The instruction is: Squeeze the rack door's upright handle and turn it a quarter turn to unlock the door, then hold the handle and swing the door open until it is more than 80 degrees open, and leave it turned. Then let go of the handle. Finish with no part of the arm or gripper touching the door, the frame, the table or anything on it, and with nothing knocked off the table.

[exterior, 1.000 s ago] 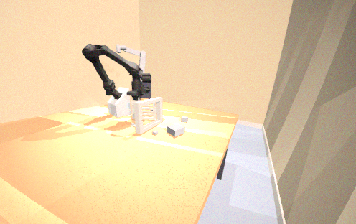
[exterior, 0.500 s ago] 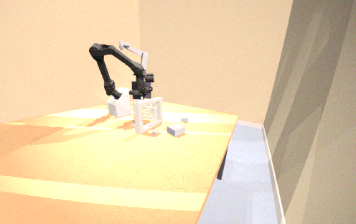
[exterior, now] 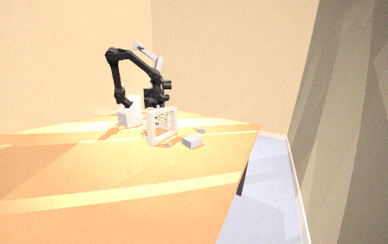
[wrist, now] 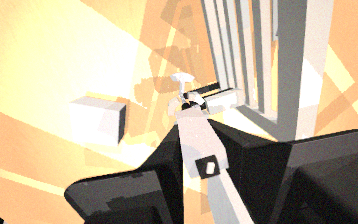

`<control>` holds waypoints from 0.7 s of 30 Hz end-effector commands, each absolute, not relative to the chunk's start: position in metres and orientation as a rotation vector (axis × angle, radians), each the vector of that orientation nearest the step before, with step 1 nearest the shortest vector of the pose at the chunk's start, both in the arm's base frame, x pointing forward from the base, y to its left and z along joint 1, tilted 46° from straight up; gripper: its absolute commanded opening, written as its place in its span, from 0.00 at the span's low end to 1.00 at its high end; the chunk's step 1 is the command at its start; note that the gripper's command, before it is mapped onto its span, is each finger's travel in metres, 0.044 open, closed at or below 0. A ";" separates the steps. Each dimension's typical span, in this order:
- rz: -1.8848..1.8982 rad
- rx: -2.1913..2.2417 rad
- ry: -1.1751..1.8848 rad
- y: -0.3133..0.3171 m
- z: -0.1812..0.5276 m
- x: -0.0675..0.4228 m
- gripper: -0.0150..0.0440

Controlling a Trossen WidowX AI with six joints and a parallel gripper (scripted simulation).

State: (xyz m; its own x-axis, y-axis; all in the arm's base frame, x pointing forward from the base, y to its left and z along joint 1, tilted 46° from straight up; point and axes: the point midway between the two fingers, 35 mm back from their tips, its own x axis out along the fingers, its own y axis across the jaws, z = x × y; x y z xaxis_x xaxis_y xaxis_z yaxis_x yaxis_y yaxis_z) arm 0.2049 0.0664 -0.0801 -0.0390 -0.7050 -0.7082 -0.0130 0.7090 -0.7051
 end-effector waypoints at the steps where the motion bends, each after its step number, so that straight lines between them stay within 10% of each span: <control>1: -0.645 -0.583 1.510 0.068 -0.082 0.206 0.28; 14: -0.645 -0.583 1.510 0.068 -0.082 0.206 0.28; 21: -0.645 -0.583 1.510 0.068 -0.082 0.206 0.59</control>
State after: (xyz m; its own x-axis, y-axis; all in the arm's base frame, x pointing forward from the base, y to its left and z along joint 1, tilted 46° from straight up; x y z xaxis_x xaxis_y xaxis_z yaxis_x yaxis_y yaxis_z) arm 0.2054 0.0683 -0.0821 -0.0392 -0.7044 -0.7087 0.0156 0.7087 -0.7053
